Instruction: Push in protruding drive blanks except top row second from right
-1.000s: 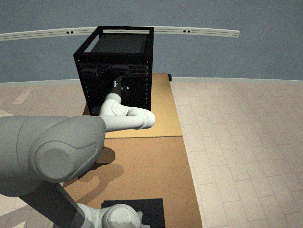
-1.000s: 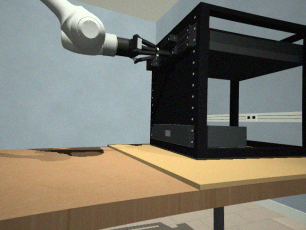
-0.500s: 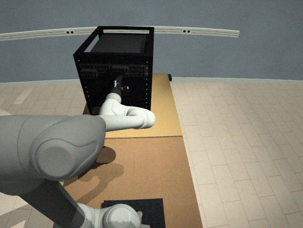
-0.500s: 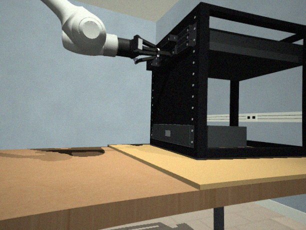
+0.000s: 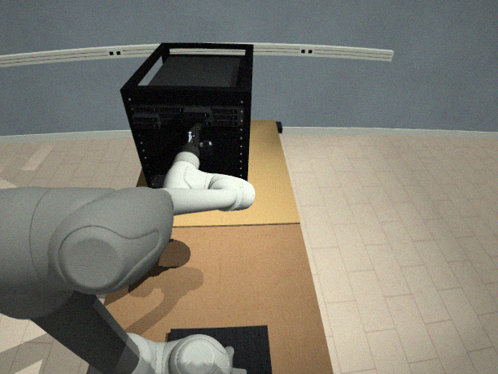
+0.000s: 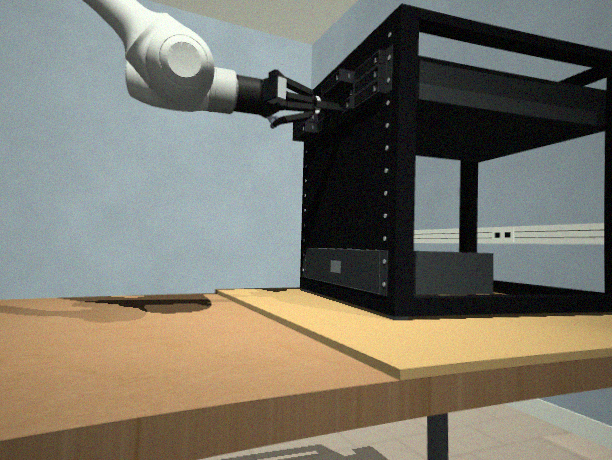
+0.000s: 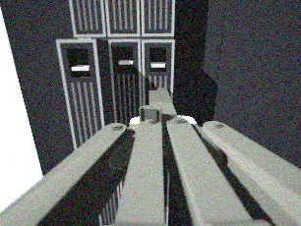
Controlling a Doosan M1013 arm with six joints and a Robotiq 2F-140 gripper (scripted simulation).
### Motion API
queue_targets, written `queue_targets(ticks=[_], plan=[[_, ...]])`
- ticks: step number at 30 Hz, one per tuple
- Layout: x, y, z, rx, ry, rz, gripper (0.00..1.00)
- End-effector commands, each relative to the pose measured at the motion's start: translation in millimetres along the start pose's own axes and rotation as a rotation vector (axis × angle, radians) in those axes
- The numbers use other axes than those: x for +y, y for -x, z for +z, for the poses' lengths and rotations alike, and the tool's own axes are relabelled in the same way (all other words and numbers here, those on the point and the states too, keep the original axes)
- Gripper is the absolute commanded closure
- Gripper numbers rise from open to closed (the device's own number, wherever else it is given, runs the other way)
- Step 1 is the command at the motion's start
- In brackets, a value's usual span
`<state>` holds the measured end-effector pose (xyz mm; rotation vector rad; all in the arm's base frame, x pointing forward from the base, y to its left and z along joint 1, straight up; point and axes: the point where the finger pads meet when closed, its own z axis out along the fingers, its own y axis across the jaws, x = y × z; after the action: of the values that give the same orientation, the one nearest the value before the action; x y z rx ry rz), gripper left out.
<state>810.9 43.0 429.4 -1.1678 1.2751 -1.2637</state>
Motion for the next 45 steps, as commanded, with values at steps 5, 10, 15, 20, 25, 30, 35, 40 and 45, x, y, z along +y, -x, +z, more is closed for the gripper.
queue_targets(ticks=[5, 10, 15, 20, 25, 30, 35, 40, 45], plan=[[-2.0, -0.1, 3.3, -0.003, 0.000, 0.000, 0.90], [-1.7, -0.1, 5.7, -0.003, 0.000, 0.000, 0.90], [-1.7, -0.1, 5.7, -0.003, 0.000, 0.000, 0.90], [-1.7, -0.1, 5.7, -0.003, 0.000, 0.000, 0.90], [-1.6, 0.0, 8.1, -0.003, 0.000, 0.000, 0.90], [-1.5, 0.0, 8.7, -0.003, 0.000, 0.000, 0.90], [-1.5, 0.0, 8.7, -0.003, 0.000, 0.000, 0.90], [-1.5, 0.0, 9.2, -0.003, 0.000, 0.000, 0.90], [-1.5, 0.0, 10.0, -0.003, 0.000, 0.000, 0.90]])
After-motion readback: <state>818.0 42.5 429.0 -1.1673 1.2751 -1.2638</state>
